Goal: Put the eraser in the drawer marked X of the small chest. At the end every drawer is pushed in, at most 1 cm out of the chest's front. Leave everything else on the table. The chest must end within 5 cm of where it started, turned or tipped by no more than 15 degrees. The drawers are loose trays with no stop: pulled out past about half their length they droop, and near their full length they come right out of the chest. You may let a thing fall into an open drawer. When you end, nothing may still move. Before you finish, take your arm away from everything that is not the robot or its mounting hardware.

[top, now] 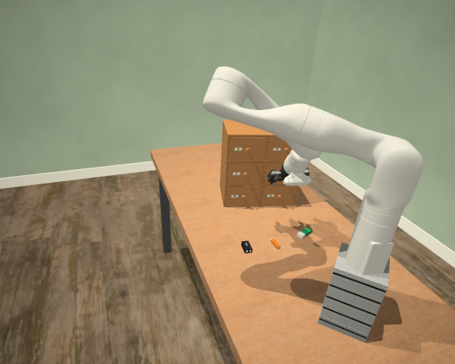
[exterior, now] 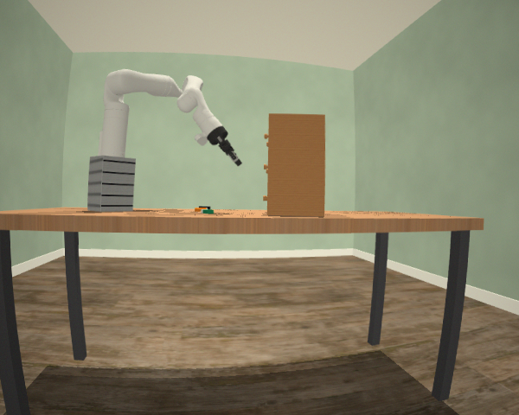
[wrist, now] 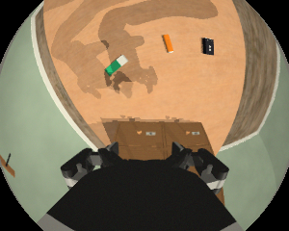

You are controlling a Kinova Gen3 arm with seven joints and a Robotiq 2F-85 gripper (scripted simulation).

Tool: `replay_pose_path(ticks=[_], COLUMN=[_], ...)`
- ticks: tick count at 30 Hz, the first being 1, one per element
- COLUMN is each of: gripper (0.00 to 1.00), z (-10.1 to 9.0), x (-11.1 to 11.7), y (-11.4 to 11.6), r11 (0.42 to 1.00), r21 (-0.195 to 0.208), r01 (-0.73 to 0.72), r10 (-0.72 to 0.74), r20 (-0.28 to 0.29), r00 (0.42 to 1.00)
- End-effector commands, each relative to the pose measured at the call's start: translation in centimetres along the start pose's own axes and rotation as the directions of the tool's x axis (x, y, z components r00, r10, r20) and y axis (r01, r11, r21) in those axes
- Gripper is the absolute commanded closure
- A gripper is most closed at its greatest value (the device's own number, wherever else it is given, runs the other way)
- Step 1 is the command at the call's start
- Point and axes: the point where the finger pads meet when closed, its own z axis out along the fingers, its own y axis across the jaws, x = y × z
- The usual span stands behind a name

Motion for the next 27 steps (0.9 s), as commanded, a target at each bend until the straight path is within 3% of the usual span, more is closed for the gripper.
replay_pose_path(ticks=[1, 4, 19, 27], gripper=[0.00, 0.00, 0.00, 0.00], z=[-0.8, -1.1, -3.0, -3.8], x=[-1.0, -1.1, -0.4, -1.3], y=[1.2, 1.2, 1.2, 1.0], r11=[0.999, 0.999, 0.999, 0.999], r21=[-0.035, -0.035, -0.036, -0.030], r01=[-0.028, -0.025, -0.026, -0.017], r10=[0.025, 0.023, 0.013, 0.005], r20=[-0.056, -0.073, -0.316, -0.360], r00=[0.998, 0.997, 0.949, 0.933])
